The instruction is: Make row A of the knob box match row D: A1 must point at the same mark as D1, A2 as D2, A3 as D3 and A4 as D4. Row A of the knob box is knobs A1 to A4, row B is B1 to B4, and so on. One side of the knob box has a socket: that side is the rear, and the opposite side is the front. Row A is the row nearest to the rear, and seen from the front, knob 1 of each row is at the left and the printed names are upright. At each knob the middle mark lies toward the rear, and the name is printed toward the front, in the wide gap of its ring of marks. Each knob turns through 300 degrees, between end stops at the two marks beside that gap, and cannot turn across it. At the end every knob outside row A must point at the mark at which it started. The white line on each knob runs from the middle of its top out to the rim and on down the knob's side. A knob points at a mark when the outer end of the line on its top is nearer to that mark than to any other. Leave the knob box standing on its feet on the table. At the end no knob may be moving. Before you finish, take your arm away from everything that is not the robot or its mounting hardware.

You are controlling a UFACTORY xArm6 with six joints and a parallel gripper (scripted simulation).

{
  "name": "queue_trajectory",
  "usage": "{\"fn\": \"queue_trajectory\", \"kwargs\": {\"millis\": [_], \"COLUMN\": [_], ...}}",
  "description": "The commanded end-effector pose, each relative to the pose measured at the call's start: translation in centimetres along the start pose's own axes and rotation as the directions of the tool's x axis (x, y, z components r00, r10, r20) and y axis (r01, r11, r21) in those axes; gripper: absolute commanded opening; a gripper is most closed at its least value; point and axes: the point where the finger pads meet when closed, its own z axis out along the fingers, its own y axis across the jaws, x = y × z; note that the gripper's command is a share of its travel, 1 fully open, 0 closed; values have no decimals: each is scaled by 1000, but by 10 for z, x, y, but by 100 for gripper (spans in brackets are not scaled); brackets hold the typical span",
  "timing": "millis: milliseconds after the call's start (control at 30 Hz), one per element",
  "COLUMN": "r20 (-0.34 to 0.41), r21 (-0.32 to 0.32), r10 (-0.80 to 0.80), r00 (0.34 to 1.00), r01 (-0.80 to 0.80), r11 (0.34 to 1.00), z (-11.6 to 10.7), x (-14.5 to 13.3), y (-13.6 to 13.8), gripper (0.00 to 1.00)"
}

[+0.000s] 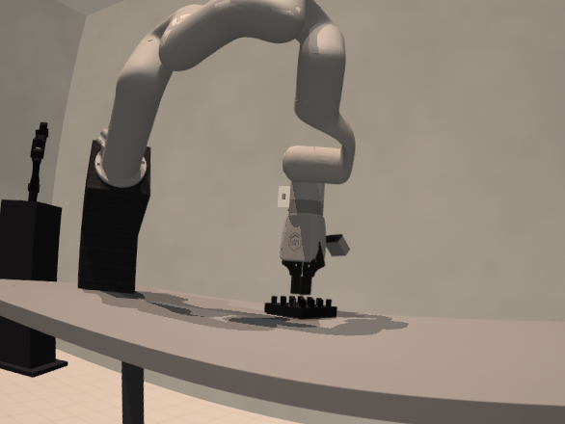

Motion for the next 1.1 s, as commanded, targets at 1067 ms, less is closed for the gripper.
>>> {"fn": "queue_trajectory", "kwargs": {"millis": [1067], "r20": [-2], "r21": [-1], "r10": [0], "r00": [1000], "r01": [0], "r11": [1000], "z": [6], "x": [1], "y": [0], "gripper": [19]}}
